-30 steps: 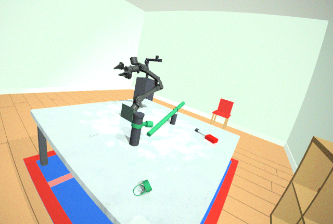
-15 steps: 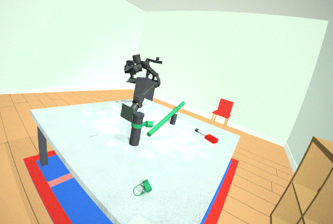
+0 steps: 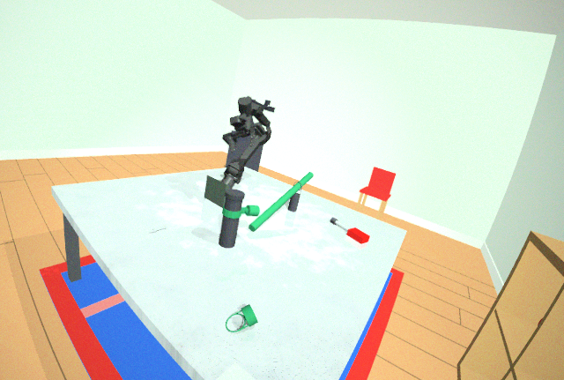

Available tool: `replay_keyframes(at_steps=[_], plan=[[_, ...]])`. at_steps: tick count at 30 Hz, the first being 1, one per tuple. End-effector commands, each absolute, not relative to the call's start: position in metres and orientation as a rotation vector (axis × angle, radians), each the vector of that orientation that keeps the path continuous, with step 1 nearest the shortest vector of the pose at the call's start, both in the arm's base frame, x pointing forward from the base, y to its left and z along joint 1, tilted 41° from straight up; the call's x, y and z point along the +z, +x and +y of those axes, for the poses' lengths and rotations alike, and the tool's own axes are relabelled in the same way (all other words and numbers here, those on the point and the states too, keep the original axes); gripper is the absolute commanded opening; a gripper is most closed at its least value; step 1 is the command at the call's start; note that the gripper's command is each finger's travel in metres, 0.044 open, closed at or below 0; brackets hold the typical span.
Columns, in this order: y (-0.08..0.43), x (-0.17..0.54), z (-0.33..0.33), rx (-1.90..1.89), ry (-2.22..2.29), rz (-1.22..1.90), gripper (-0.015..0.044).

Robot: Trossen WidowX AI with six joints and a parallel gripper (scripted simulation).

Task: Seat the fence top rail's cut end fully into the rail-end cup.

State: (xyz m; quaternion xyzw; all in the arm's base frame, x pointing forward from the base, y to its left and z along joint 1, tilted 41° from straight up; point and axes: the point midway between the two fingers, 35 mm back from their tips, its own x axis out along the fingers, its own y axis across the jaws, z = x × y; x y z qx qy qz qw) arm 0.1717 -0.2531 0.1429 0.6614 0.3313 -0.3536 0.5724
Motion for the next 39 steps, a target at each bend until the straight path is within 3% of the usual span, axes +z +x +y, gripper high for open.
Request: replay_keyframes(at_steps=[1, 11, 22, 27, 39], plan=[[0.233, 0.144, -0.209, -0.286, 1.142, 1.004, 0.044], [0.287, 0.146, -0.139, 0.348, 0.662, 1.028, 0.044], [0.288, 0.146, -0.137, 0.359, 0.654, 1.026, 0.044], [0.298, 0.128, -0.156, 0.447, 0.432, 0.982, 0.044], [0.331, 0.032, -0.234, 0.83, -0.585, 0.741, 0.044]])
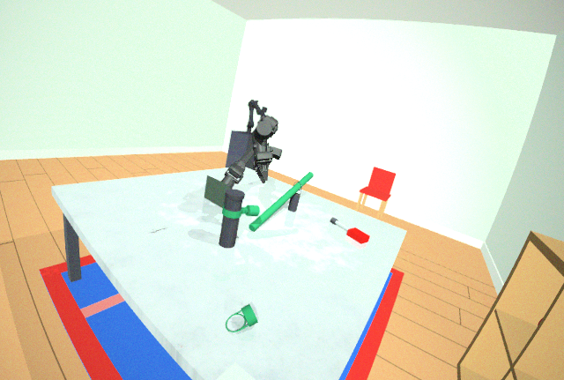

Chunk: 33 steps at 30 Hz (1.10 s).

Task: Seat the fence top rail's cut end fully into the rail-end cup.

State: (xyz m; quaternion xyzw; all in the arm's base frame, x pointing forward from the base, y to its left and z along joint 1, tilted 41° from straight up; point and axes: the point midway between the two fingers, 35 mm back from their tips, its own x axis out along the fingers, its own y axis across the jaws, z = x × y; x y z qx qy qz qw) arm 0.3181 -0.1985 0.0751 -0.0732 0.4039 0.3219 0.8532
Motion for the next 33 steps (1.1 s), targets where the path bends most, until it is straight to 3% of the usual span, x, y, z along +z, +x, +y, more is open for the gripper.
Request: replay_keyframes(at_steps=[1, 33], plan=[[0.332, 0.03, -0.235, 0.835, -0.599, 0.736, 0.044], [0.336, -0.015, -0.199, 0.835, -0.599, 0.735, 0.044]])
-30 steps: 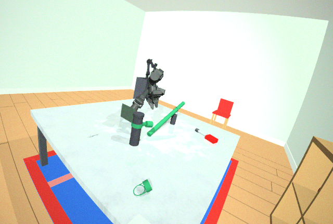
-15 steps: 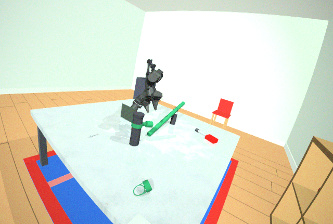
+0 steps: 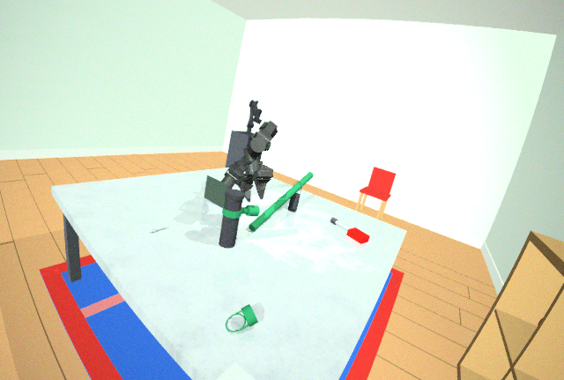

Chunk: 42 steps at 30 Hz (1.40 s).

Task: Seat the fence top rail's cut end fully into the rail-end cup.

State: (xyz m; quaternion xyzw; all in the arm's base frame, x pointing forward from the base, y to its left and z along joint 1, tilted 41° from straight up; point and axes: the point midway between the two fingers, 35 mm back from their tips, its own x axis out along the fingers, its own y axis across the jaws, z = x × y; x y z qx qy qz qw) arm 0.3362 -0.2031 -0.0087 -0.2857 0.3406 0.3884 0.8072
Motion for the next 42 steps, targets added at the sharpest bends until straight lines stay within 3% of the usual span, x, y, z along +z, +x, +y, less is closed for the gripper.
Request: replay_keyframes(at_steps=[1, 39, 42], plan=[[0.337, -0.016, -0.198, 0.835, -0.599, 0.735, 0.044], [0.364, -0.06, -0.172, 0.835, -0.599, 0.732, 0.044], [0.364, -0.06, -0.172, 0.835, -0.599, 0.732, 0.0361]])
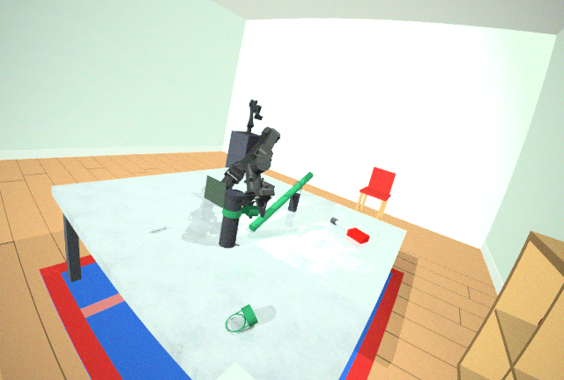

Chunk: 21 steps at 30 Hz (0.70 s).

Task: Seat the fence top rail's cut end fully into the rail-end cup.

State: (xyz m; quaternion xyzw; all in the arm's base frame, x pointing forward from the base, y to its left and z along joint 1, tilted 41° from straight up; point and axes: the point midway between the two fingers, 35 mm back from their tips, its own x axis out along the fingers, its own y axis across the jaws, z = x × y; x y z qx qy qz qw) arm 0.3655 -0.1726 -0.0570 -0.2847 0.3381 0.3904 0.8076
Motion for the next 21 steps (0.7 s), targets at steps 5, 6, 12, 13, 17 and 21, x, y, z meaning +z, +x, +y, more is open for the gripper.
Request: replay_keyframes(at_steps=[5, 6, 12, 13, 17, 21], plan=[[0.3637, -0.0601, -0.1718, 0.835, -0.599, 0.732, 0.023], [0.3637, -0.0601, -0.1718, 0.835, -0.599, 0.732, 0.0204], [0.3637, -0.0601, -0.1718, 0.835, -0.599, 0.732, 0.0105], [0.3634, -0.0601, -0.1717, 0.836, -0.601, 0.729, 0.0079], [0.3601, -0.0595, -0.171, 0.854, -0.621, 0.7, 0.0], [0.3578, -0.059, -0.1705, 0.866, -0.635, 0.68, 0.0]])
